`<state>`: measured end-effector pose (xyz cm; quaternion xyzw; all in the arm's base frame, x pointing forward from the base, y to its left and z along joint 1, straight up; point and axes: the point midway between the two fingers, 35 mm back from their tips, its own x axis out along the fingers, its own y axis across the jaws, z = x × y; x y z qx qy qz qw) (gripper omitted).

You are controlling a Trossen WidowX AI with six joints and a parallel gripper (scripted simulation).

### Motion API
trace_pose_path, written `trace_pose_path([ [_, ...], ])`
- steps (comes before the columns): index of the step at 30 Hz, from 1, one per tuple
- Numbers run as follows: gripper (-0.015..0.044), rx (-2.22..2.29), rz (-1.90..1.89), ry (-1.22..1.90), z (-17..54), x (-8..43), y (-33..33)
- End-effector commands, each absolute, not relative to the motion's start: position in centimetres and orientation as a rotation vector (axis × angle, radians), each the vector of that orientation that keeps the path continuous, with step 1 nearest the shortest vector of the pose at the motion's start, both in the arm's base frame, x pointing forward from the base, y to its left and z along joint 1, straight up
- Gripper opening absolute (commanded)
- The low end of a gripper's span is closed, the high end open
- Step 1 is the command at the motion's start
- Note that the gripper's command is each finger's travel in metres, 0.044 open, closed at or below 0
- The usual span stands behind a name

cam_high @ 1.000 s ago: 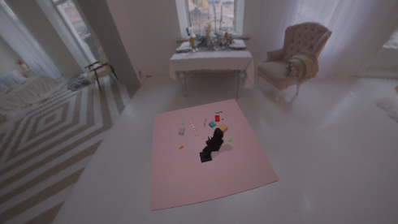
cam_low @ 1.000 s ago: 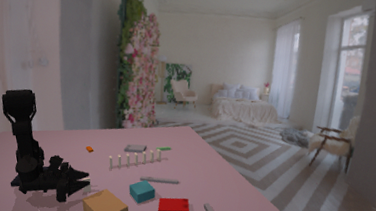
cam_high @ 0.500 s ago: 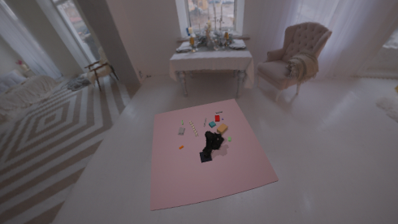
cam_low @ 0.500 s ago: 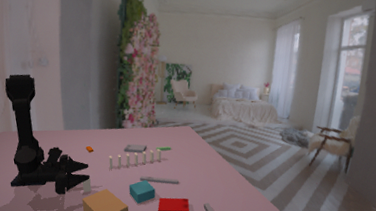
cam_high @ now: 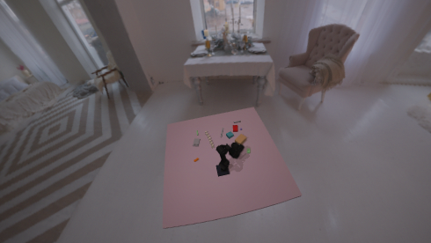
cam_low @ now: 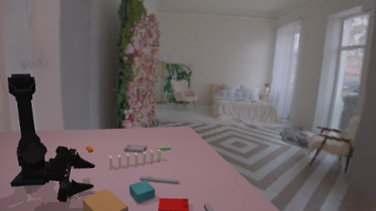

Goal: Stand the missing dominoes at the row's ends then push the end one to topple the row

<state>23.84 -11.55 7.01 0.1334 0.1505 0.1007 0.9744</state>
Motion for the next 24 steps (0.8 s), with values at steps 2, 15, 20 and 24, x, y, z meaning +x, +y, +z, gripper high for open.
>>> trace_pose_path([
  [2, 0.0440, 0.701, -0.021, 0.651, 6.0, 26.9, -12.6],
  [15, 0.0440, 1.000, -0.658, 1.178, 9.5, 26.7, -9.9],
  [20, 0.0440, 1.004, -0.865, 1.268, 11.5, 25.0, -8.9],
  [24, 0.0440, 0.992, -0.957, 1.307, 12.5, 24.0, -8.4],
])
